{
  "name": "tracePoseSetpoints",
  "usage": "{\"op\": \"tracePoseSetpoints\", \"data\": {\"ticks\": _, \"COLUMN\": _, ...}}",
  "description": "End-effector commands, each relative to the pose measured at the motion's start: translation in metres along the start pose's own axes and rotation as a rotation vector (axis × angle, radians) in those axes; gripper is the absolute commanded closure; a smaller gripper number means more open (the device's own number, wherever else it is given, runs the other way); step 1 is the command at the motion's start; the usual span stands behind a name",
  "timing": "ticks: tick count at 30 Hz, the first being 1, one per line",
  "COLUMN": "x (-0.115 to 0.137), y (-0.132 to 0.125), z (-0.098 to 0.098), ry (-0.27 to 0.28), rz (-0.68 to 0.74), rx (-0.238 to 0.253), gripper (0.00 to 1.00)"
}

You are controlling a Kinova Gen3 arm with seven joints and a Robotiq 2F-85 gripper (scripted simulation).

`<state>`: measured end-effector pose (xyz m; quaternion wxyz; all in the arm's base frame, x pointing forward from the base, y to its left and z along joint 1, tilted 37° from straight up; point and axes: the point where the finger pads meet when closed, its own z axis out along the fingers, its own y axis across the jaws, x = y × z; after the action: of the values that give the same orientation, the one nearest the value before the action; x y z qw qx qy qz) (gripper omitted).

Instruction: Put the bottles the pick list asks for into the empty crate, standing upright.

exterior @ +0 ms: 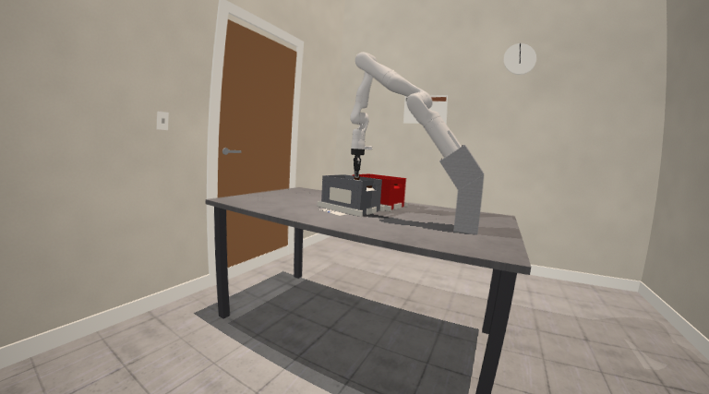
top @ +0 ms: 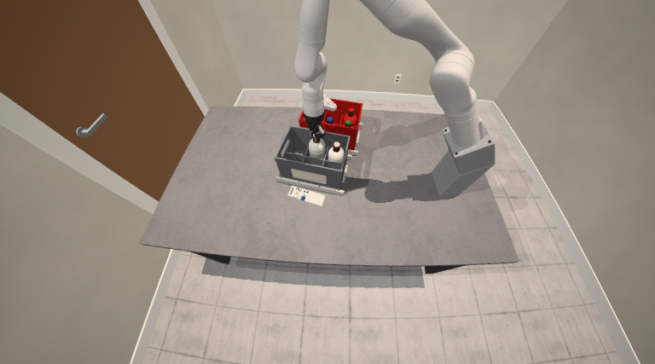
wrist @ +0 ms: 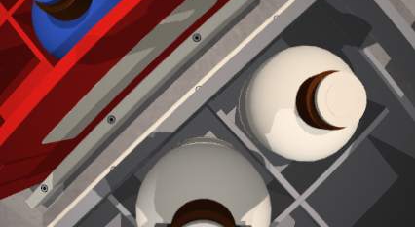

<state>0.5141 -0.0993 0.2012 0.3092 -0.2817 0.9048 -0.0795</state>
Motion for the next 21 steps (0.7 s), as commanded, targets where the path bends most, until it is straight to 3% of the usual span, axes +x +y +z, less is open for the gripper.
{"op": "tracePoseSetpoints", "data": {"ticks": 1, "x": -0.0003, "y": -0.0005, "z": 0.0023, "ry": -0.001, "rz": 0.000, "rx": 0.002, "gripper": 0.90}}
{"op": "tracePoseSetpoints", "data": {"ticks": 21, "x": -0.0004, "y": -0.0005, "z": 0.0042, "ry": -0.001, "rz": 0.000, "rx": 0.002, "gripper": 0.90}}
